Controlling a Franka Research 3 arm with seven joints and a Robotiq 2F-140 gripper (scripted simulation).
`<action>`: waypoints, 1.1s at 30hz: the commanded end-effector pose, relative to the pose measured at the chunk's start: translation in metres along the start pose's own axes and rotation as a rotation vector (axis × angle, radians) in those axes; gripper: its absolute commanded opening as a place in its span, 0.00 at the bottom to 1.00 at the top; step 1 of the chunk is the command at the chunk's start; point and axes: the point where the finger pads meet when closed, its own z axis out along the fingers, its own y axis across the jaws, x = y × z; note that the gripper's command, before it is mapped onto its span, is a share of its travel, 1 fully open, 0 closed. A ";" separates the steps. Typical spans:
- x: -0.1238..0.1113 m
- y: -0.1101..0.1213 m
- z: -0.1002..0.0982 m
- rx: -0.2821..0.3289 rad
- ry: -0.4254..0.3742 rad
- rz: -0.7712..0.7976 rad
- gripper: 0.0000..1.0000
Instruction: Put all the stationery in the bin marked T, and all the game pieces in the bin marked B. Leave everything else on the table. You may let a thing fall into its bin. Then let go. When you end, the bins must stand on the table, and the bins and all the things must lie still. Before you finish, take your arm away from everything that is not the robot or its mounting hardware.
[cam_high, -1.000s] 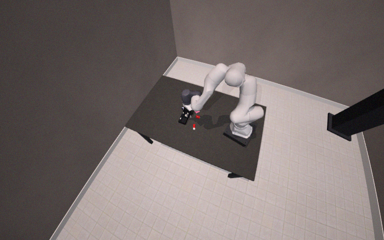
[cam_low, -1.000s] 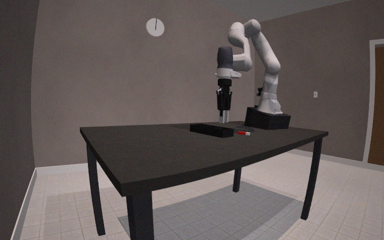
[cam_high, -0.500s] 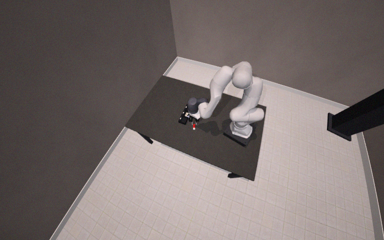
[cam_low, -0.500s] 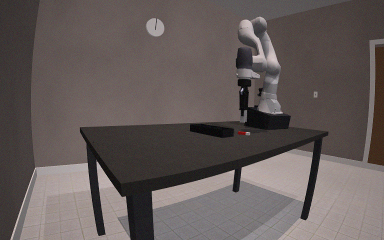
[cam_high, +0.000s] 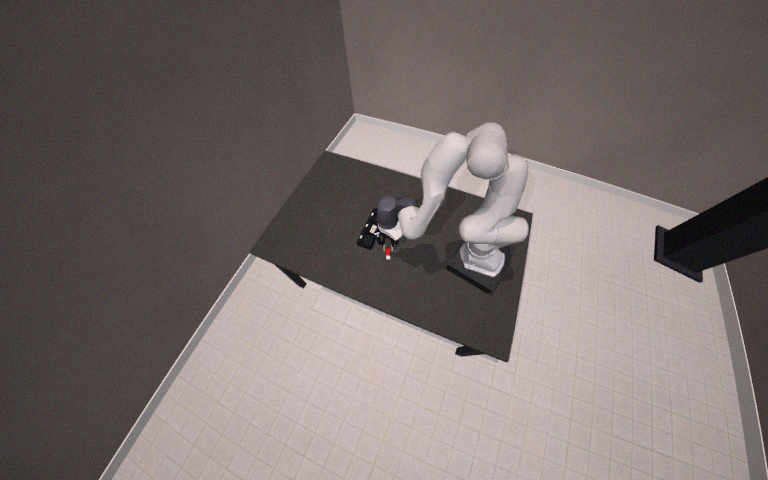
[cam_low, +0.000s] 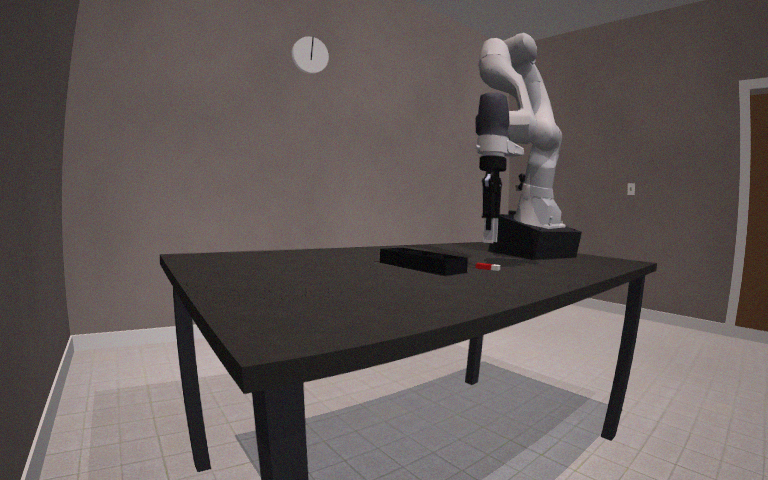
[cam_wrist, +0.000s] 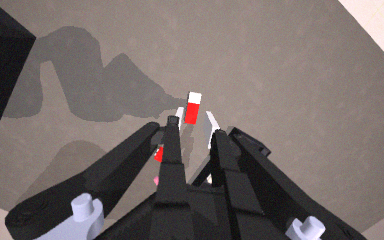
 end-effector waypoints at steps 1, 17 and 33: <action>-0.001 0.001 -0.001 -0.006 0.001 0.014 0.23; -0.002 0.000 -0.001 -0.006 0.001 0.014 0.23; -0.002 0.000 0.015 -0.006 0.001 0.014 0.23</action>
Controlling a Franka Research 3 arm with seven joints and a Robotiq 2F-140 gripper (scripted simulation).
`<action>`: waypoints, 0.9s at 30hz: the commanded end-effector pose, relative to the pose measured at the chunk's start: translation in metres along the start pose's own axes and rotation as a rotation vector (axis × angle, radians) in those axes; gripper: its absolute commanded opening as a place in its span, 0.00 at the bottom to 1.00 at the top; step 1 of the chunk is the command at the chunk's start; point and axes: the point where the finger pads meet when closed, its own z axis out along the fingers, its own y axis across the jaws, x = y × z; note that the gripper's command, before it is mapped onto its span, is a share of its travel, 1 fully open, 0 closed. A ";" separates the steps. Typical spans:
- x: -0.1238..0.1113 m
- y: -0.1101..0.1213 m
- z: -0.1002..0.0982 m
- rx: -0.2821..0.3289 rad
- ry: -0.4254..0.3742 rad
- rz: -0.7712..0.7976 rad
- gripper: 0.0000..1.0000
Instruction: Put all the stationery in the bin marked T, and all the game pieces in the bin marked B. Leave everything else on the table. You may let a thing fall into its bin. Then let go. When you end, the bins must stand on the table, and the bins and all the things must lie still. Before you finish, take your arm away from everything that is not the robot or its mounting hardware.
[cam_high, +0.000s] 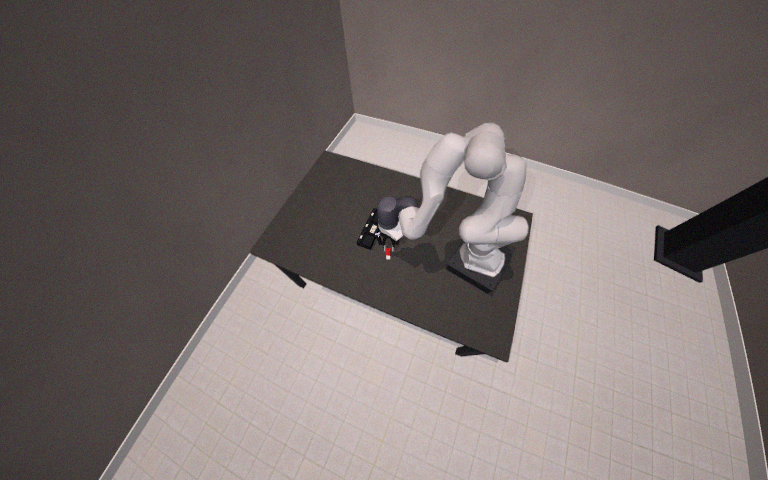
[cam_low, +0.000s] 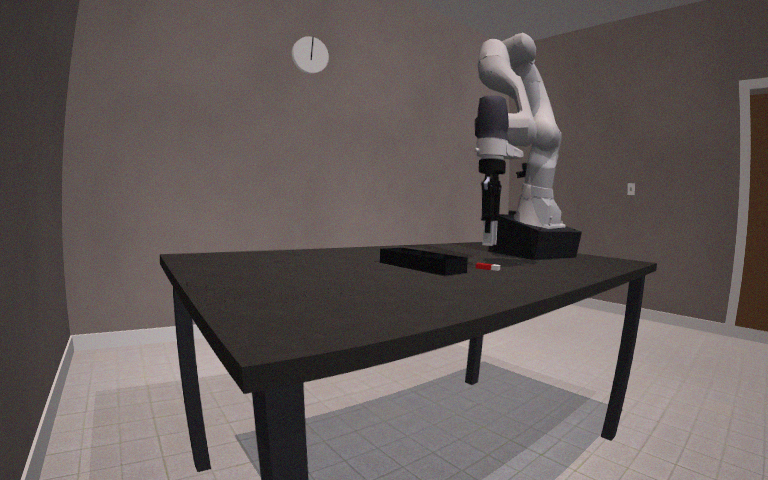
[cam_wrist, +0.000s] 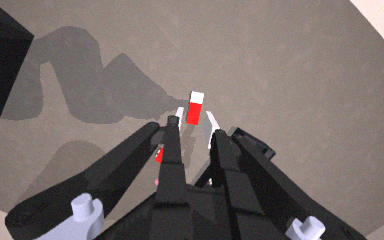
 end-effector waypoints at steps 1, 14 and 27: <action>0.001 0.004 0.012 -0.010 0.000 0.010 0.23; 0.001 0.009 0.053 -0.010 0.000 0.010 0.23; 0.002 0.009 0.062 -0.010 0.000 0.010 0.23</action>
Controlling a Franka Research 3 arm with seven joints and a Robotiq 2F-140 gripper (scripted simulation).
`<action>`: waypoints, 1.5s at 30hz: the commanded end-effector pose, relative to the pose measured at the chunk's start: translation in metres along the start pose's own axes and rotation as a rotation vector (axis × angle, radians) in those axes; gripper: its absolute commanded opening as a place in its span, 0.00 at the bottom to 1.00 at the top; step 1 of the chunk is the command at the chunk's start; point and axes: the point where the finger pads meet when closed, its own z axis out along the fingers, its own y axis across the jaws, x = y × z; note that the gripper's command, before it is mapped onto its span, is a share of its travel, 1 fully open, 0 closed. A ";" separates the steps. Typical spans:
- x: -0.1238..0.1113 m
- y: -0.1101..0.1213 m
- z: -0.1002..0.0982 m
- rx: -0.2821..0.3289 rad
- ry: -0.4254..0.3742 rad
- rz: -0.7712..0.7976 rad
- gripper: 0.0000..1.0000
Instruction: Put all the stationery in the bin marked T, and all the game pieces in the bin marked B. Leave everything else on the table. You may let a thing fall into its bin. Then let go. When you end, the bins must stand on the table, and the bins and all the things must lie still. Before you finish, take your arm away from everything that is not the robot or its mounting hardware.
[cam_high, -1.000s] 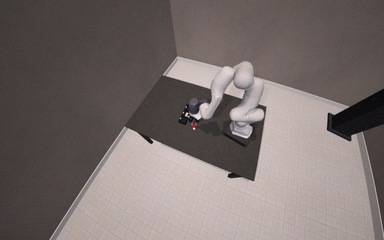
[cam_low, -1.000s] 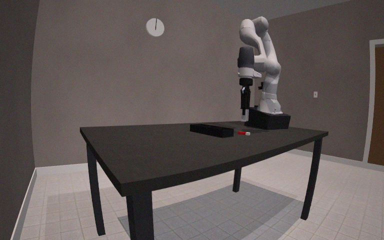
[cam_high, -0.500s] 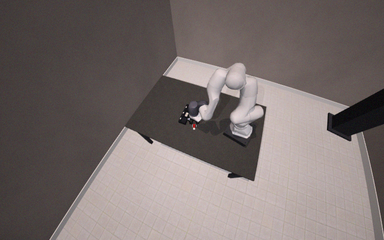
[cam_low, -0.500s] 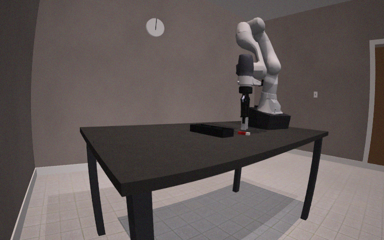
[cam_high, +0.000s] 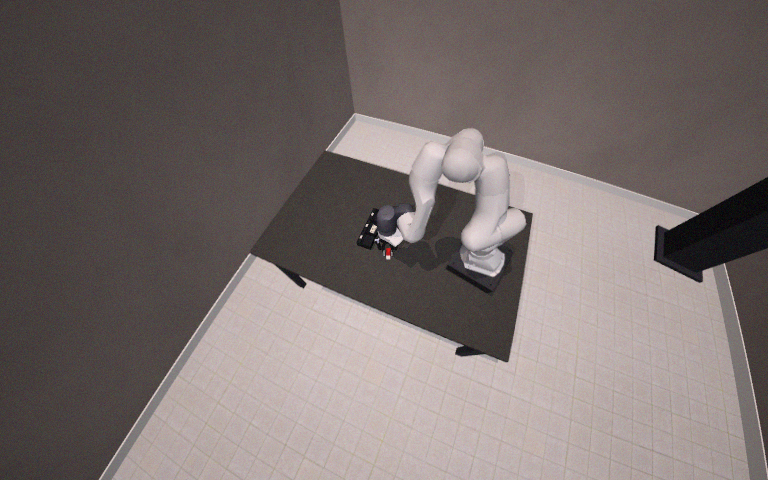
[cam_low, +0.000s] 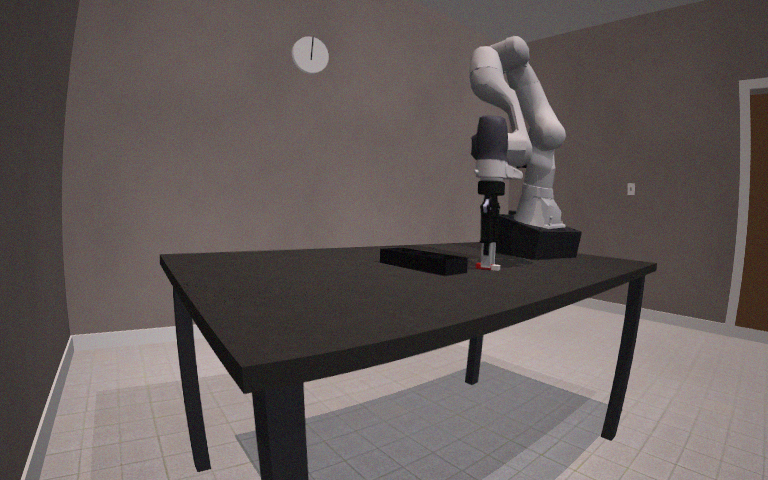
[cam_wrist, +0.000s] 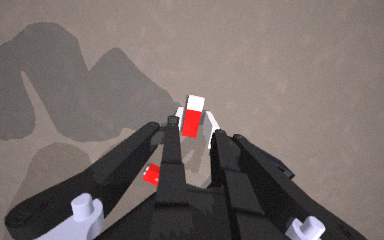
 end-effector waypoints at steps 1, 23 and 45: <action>0.001 0.004 0.003 -0.014 0.002 0.025 0.23; 0.001 0.000 0.005 -0.014 0.002 0.025 0.23; 0.001 0.000 0.005 -0.014 0.002 0.025 0.11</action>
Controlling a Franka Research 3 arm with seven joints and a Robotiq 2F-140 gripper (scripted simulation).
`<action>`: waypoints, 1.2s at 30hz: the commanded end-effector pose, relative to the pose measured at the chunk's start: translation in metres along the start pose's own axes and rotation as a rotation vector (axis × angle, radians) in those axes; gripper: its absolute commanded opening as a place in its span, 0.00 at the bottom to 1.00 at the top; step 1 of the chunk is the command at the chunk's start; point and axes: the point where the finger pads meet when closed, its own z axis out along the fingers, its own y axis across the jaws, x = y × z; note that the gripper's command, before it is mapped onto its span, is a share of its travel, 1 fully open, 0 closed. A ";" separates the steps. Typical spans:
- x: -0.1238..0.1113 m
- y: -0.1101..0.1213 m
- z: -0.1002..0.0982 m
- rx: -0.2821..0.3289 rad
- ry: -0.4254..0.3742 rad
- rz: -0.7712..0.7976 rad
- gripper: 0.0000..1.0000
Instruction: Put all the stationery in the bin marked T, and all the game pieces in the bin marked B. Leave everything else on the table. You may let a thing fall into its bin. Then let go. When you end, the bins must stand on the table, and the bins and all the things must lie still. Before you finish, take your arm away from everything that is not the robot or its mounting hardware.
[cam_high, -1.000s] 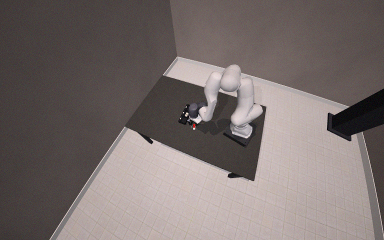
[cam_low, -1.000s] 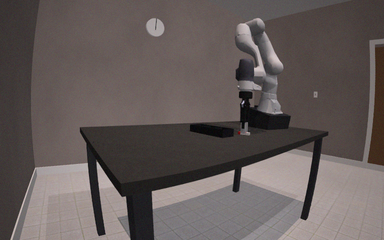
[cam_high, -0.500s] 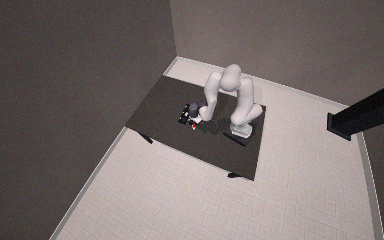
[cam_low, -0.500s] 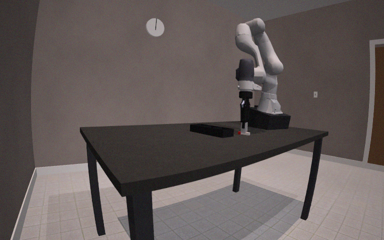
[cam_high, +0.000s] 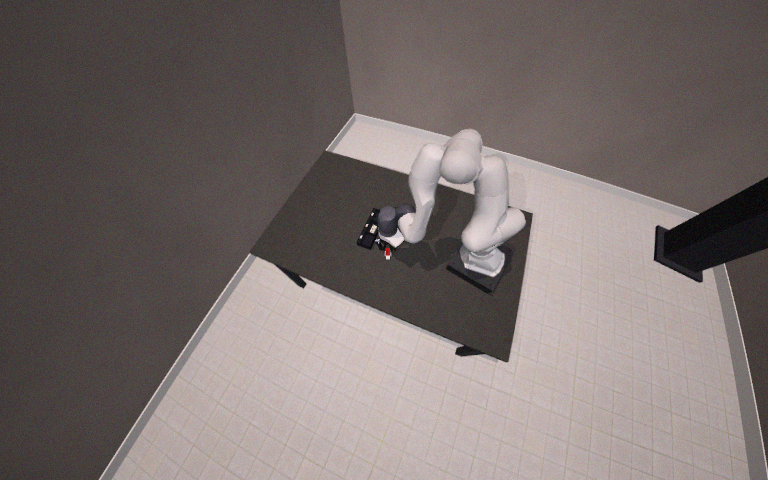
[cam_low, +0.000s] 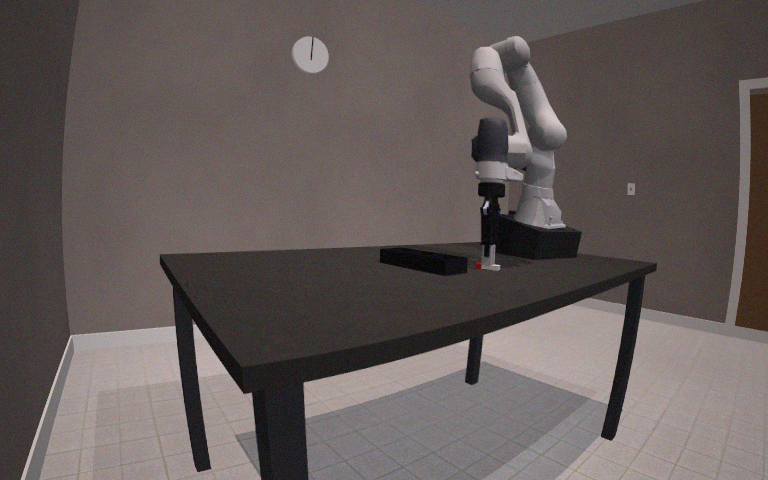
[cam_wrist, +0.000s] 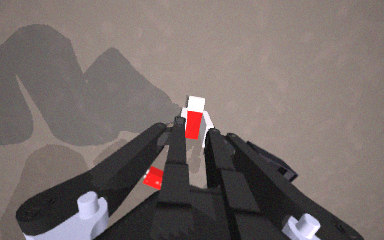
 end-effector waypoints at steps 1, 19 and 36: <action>0.001 0.000 0.000 -0.002 0.001 0.005 0.11; 0.001 0.000 -0.020 -0.002 0.001 0.005 0.11; 0.001 0.000 -0.060 -0.002 0.001 0.005 0.11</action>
